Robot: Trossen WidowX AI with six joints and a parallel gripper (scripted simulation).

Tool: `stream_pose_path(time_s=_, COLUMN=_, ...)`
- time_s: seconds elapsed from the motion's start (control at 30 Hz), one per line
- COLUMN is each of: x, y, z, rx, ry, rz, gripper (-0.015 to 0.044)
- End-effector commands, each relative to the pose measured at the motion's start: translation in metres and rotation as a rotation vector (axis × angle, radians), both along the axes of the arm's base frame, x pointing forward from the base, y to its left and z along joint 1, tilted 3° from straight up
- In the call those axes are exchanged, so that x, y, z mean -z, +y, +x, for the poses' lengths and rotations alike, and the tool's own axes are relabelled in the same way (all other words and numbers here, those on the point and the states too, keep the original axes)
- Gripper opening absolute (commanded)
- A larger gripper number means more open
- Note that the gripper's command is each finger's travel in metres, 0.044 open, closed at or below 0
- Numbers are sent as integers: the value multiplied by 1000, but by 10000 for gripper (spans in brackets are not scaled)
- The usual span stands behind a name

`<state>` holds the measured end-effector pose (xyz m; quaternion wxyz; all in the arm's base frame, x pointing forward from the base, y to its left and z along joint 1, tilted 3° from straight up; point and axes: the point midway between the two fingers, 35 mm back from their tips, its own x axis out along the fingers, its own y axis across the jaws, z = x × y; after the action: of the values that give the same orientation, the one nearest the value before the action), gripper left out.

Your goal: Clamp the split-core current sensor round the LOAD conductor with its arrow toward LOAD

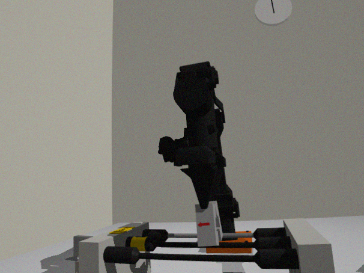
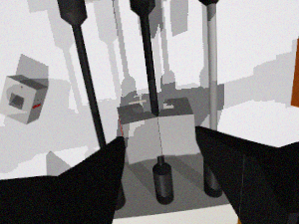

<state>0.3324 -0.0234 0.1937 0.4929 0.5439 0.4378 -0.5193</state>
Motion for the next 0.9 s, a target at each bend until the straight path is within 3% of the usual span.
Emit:
stream_pose_path(time_s=0.0, x=7, y=1, z=1, rx=5, ry=-1, rz=7, gripper=0)
stream_pose_path(time_s=0.87, x=37, y=-1, z=2, rx=3, ry=0, rz=0, gripper=0)
